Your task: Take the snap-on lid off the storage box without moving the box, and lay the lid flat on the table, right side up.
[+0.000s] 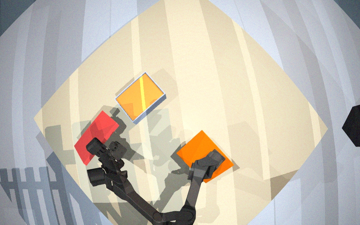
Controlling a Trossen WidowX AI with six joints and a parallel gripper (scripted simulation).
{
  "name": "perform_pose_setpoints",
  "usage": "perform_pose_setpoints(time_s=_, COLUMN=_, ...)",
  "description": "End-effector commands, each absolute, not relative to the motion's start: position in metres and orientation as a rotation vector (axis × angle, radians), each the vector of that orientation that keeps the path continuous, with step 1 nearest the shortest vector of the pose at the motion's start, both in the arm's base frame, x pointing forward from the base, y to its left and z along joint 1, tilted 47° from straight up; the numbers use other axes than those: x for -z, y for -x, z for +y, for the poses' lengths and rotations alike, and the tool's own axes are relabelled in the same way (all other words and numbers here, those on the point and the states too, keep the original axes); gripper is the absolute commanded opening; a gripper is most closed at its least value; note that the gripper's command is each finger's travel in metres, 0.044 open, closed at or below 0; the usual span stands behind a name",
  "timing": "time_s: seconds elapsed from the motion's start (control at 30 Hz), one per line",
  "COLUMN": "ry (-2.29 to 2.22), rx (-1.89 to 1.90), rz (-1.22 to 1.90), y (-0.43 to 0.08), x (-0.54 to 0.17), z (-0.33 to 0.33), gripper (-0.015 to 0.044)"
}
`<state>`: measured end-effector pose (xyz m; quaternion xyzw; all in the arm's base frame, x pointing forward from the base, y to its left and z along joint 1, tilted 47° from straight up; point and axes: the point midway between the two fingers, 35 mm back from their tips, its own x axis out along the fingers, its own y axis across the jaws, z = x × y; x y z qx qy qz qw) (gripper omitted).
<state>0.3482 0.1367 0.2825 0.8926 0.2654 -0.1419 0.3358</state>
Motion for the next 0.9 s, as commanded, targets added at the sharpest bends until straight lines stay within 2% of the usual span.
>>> perform_pose_setpoints(time_s=0.0, ry=-2.337, rx=0.367, rz=0.678, y=-0.349, x=-0.291, z=0.141, gripper=0.0000)
perform_pose_setpoints(time_s=0.87, ry=-2.338, rx=0.367, rz=0.678, y=-0.350, x=-0.274, z=0.154, gripper=0.0000)
